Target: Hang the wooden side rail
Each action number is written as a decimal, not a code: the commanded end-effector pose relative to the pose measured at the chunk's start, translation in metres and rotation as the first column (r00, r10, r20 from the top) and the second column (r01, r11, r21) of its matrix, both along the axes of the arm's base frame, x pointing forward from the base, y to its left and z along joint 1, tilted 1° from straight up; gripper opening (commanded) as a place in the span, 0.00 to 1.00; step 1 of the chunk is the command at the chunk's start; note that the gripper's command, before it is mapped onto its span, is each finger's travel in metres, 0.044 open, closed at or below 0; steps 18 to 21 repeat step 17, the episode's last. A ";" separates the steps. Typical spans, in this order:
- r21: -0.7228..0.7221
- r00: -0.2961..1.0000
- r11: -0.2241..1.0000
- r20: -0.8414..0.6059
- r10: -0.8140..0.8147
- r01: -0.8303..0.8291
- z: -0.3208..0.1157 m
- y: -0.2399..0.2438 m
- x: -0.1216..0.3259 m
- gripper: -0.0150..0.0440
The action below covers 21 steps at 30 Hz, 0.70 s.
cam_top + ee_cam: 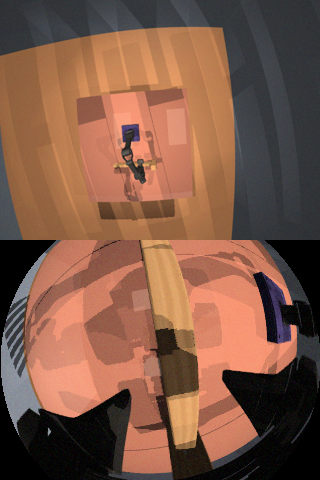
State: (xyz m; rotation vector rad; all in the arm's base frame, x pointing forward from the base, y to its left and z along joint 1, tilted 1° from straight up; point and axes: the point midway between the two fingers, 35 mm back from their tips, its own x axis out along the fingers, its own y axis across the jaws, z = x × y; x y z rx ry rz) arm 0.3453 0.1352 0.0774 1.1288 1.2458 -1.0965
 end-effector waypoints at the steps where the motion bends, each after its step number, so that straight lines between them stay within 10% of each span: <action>1: 0.000 1.000 1.000 -0.001 -0.004 0.004 0.000 -0.013 0.000 1.00; 21: 0.000 1.000 1.000 0.000 -0.011 0.011 0.001 -0.009 0.002 1.00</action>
